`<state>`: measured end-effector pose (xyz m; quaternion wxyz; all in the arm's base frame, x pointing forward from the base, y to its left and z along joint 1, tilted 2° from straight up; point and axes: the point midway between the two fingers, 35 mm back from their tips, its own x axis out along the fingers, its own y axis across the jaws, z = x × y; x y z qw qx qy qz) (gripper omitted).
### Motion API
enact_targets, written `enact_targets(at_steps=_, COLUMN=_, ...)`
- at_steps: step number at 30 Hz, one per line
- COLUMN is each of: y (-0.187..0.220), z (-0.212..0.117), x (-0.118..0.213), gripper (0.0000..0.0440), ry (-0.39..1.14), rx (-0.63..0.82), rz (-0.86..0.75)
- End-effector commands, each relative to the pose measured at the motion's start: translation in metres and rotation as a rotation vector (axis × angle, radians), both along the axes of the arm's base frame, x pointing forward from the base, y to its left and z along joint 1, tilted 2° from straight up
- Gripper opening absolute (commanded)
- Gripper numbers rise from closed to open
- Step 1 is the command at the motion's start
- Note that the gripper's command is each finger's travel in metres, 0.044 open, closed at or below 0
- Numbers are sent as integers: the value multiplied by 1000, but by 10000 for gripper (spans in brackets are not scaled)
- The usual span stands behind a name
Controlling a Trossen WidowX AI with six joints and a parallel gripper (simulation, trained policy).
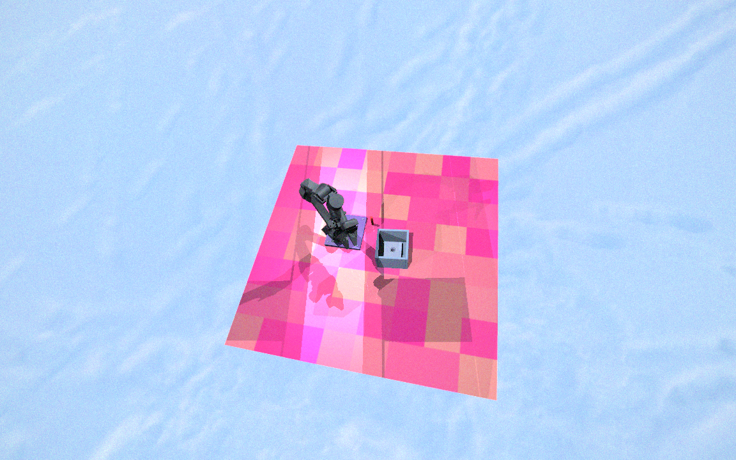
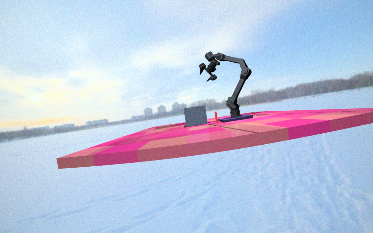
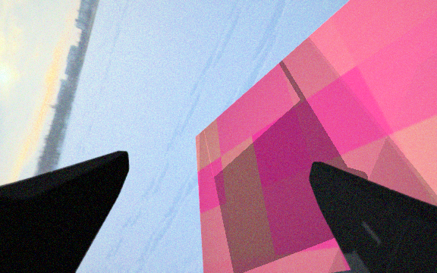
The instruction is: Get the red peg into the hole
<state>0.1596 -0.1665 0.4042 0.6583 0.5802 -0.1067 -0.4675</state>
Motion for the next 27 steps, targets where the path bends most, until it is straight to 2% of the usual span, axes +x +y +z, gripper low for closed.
enact_targets(at_steps=1, y=12, z=-3, x=20, gripper=440, ry=-43, rx=62, rz=74)
enact_targets(at_steps=14, y=56, z=-27, x=72, gripper=440, ry=-88, rx=284, rz=271)
enact_targets(at_steps=27, y=111, z=-61, x=105, gripper=440, ry=-35, rx=514, rz=429)
